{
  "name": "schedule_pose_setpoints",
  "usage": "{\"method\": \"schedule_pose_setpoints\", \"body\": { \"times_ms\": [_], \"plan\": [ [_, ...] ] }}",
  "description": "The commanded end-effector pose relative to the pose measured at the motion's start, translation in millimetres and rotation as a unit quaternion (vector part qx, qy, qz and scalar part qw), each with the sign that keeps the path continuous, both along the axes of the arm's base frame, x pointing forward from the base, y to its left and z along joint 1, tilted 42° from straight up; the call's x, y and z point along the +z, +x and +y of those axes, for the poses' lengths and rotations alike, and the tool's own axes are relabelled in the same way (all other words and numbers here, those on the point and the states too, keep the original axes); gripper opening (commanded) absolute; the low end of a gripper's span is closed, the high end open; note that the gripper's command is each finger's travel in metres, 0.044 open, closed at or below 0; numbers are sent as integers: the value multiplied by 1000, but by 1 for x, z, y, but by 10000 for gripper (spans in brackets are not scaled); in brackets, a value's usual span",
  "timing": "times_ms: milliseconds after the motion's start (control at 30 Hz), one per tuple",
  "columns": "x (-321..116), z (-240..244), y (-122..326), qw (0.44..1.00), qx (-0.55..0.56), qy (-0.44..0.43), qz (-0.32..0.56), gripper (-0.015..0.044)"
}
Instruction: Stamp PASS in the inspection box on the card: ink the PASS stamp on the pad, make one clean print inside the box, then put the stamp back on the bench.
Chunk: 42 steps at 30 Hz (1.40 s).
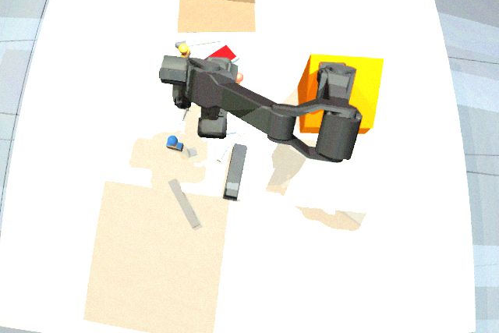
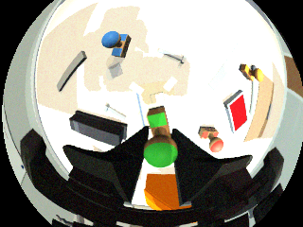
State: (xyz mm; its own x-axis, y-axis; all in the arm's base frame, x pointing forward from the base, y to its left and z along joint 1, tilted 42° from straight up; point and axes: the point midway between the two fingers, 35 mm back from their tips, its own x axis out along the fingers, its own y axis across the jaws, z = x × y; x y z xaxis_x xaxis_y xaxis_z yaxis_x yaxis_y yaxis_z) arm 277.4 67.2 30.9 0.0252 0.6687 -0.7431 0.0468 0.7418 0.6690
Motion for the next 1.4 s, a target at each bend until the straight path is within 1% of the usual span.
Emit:
{"method": "schedule_pose_setpoints", "body": {
  "times_ms": [0,1367],
  "plan": [
    [-2,2,0,1000,-3,2,3,0],
    [-23,20,2,1000,-1,2,1,0]
  ]
}}
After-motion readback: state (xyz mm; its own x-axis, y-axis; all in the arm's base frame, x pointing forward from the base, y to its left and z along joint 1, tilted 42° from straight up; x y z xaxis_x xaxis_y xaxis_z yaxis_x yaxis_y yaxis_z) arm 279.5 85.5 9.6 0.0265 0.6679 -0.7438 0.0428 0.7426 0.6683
